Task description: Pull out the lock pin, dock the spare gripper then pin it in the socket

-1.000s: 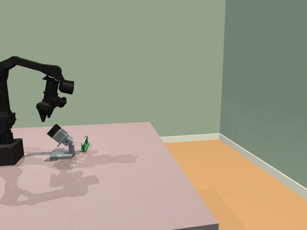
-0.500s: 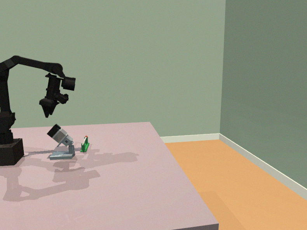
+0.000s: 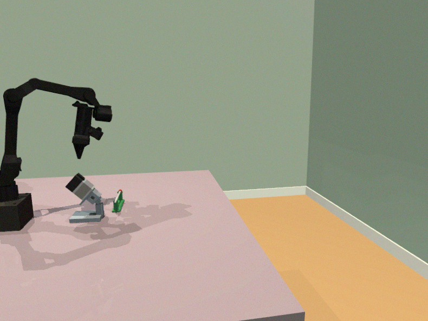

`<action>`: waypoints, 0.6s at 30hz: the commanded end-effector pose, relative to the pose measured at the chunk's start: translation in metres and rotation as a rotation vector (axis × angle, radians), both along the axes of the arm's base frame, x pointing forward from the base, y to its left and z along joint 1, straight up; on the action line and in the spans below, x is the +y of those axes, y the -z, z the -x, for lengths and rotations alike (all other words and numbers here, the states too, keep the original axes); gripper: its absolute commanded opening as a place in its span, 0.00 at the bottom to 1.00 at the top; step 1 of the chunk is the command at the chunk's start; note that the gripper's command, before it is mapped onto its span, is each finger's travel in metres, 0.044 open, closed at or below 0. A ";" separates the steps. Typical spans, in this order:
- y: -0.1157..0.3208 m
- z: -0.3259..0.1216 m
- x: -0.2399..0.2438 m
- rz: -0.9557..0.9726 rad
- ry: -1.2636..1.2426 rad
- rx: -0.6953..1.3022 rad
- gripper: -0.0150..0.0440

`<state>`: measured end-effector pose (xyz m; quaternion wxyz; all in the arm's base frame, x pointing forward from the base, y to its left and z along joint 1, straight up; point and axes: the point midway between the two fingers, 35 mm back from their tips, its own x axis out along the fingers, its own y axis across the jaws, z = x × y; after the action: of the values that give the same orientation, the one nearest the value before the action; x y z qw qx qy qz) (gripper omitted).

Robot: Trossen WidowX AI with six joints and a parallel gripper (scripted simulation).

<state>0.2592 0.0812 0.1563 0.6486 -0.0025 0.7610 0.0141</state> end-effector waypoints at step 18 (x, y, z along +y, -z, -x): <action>0.063 -0.132 -0.022 0.106 -1.351 0.040 0.56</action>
<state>0.3643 0.0673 0.1157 0.5554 -0.4214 0.6429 0.3172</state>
